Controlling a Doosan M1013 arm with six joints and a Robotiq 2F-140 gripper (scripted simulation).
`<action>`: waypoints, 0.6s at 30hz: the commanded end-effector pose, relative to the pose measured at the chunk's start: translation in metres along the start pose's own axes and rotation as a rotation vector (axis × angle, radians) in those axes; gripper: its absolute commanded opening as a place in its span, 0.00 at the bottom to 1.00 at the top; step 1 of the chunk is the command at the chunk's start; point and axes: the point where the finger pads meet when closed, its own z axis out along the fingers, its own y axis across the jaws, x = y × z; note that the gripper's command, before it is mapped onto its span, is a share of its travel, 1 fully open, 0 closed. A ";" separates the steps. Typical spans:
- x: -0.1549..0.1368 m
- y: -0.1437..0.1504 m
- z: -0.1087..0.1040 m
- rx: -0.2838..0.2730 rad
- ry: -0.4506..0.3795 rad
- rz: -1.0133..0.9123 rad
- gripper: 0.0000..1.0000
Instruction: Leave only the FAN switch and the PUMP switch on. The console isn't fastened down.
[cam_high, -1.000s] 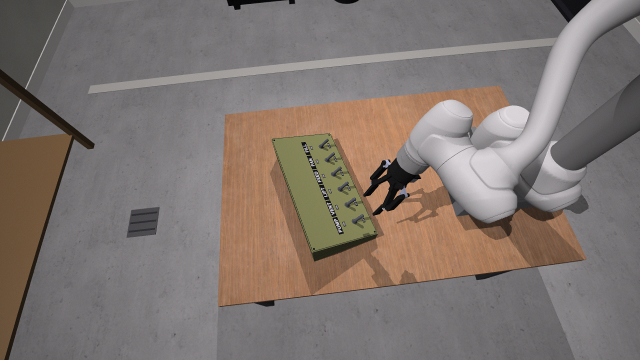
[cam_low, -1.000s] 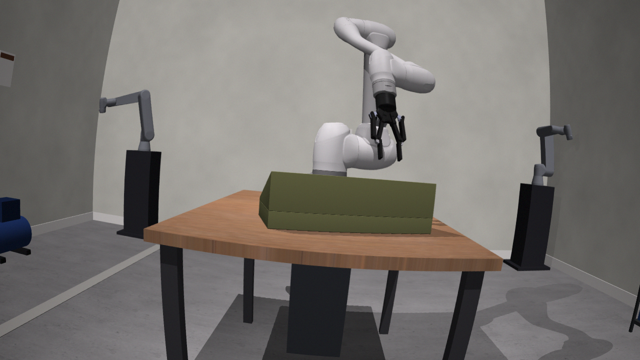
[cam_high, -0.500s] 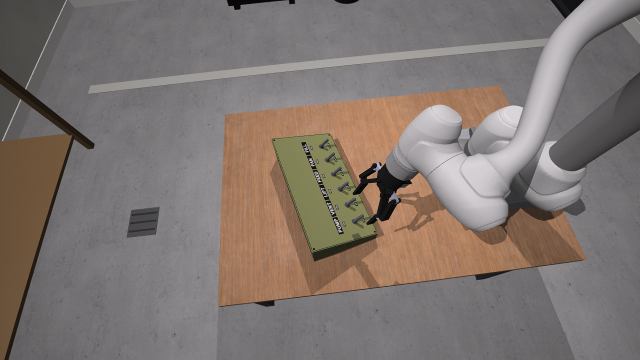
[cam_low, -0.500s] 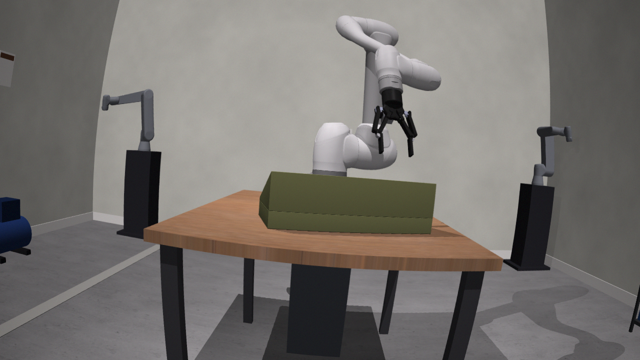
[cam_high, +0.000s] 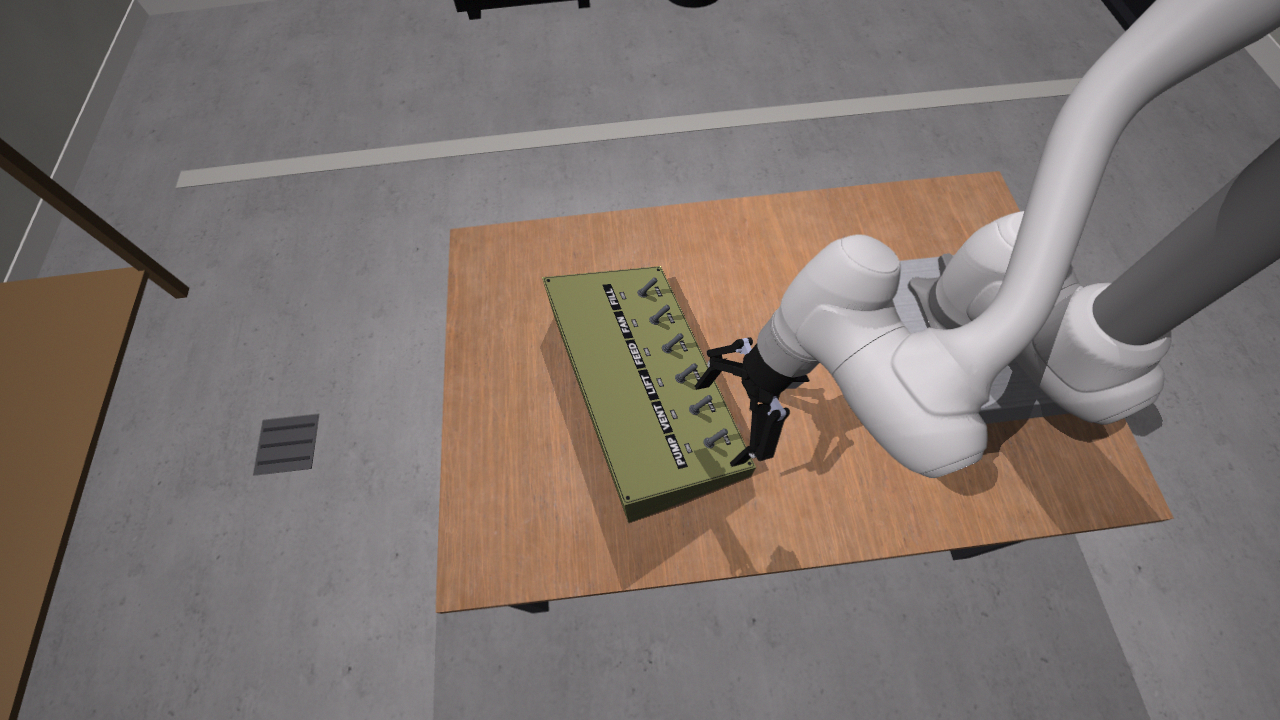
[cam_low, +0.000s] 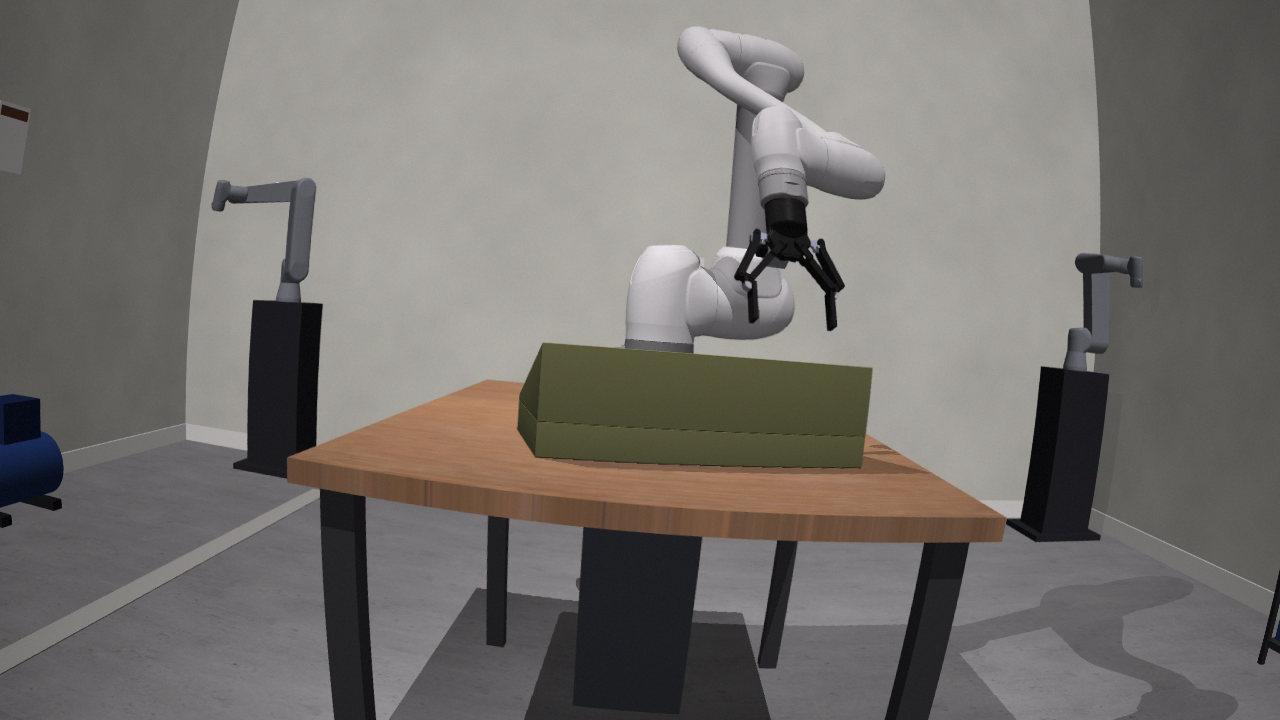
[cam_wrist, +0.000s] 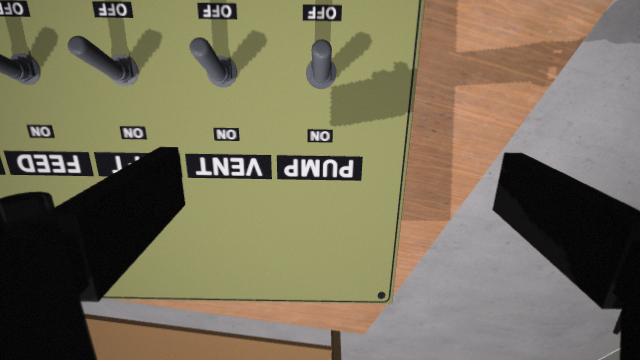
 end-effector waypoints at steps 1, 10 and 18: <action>-0.001 0.000 0.010 0.000 -0.001 0.000 1.00; -0.001 0.000 0.028 0.000 -0.001 0.000 1.00; -0.001 0.000 0.028 0.000 -0.001 0.000 1.00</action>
